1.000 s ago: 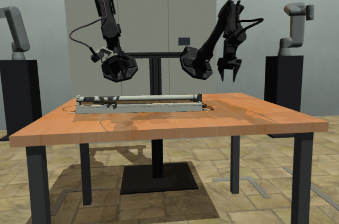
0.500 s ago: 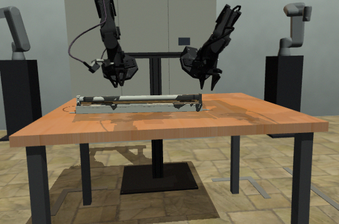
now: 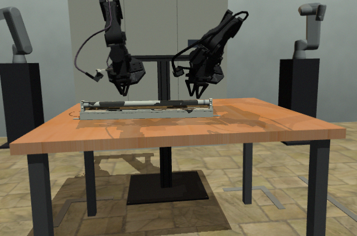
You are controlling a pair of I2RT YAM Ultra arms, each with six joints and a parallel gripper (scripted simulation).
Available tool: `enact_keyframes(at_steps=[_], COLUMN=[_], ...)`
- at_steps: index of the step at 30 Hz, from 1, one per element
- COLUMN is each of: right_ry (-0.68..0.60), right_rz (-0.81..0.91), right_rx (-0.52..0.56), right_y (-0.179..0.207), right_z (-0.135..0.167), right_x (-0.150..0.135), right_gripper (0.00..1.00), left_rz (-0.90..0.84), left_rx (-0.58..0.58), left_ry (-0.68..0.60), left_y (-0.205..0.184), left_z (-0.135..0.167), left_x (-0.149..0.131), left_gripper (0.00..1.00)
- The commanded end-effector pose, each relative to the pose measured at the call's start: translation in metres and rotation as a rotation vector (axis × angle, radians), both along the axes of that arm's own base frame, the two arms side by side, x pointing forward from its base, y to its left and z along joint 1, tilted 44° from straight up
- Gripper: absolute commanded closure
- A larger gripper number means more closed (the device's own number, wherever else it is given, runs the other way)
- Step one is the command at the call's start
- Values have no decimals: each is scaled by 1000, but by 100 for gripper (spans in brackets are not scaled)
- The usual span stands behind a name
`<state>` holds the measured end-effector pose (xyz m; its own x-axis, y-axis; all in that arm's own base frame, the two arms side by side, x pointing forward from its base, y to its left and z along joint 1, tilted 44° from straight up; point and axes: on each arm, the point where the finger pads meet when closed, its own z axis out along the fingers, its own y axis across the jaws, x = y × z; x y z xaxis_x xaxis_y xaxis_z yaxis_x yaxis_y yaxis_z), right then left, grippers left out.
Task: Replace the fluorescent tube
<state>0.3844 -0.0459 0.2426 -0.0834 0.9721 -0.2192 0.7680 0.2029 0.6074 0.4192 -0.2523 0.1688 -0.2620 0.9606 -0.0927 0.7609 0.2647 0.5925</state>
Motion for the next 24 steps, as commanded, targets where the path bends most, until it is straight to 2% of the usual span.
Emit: enact_keyframes(at_steps=[1, 8, 9, 10, 13, 16, 20, 24], right_ry=[51, 181, 152, 167, 174, 217, 245, 240], right_rz=[-91, -314, -284, -287, -301, -381, -442, -423], right_rx=[39, 170, 157, 156, 163, 200, 227, 222], right_y=[-9, -15, -14, -15, -16, -18, -19, -15], right_z=[-1, -24, -17, -21, -22, -29, -33, -32], right_x=[-5, -25, -20, -20, -21, -29, -33, -30], right_gripper=[51, 51, 51, 51, 51, 51, 51, 51], left_rz=[-56, -254, -198, -242, -259, -334, -383, -383], left_rx=[68, 347, 295, 312, 332, 429, 495, 483], left_ry=[25, 127, 79, 113, 118, 162, 161, 150], left_y=[-18, -47, -39, -54, -56, -67, -77, -83], left_z=[5, -31, -12, -30, -33, -49, -52, -52], left_x=[-11, -42, -28, -40, -42, -57, -62, -62], left_gripper=[51, 51, 51, 51, 51, 51, 51, 51])
